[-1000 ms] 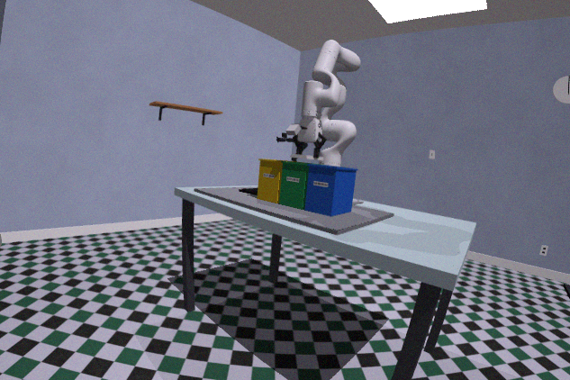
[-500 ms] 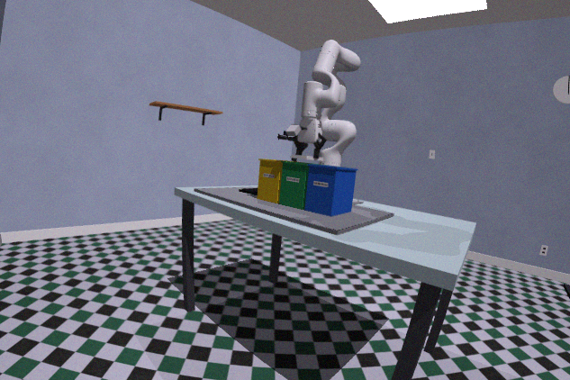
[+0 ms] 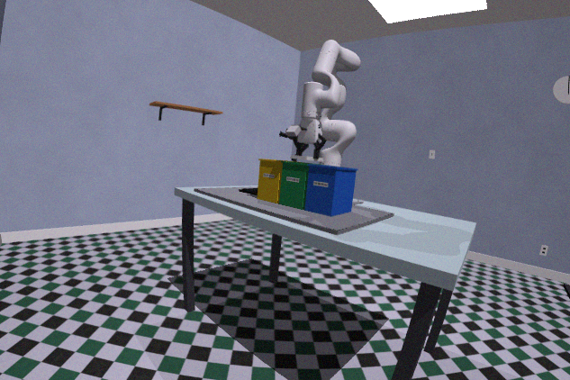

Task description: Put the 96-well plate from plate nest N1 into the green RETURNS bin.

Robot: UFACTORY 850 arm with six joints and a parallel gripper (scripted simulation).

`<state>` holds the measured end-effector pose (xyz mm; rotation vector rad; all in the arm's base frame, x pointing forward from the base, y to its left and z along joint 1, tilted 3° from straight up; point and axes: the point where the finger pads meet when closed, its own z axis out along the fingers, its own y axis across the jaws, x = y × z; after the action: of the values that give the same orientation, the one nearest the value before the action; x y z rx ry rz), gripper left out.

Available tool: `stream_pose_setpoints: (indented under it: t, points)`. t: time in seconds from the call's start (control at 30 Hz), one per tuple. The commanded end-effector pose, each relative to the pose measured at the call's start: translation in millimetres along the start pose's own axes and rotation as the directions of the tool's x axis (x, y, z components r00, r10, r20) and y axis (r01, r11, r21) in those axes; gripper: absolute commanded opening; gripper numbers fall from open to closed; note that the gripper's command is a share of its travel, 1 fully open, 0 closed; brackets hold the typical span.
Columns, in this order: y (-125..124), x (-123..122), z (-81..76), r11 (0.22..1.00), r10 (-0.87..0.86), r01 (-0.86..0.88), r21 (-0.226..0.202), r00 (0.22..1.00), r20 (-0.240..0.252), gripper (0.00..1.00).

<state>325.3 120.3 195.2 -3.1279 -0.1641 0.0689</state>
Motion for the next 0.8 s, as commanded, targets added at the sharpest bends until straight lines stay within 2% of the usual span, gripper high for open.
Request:
stream_pose_setpoints:
  t: [0.0, 0.63, 0.67, 0.77]
  points:
    - [-0.2, 0.7, 0.1, 1.0, 0.0, 0.0, 0.0, 1.0, -0.002, 0.0]
    - [-0.2, 0.7, 2.8, 1.0, 0.0, 0.0, 0.0, 1.0, -0.002, 0.0]
    - [-0.2, 0.7, 3.4, 1.0, 0.0, 0.0, 0.0, 1.0, -0.002, 1.0]
    - [-0.2, 0.7, 3.4, 1.0, 0.0, 0.0, 0.0, 1.0, -0.002, 1.0]
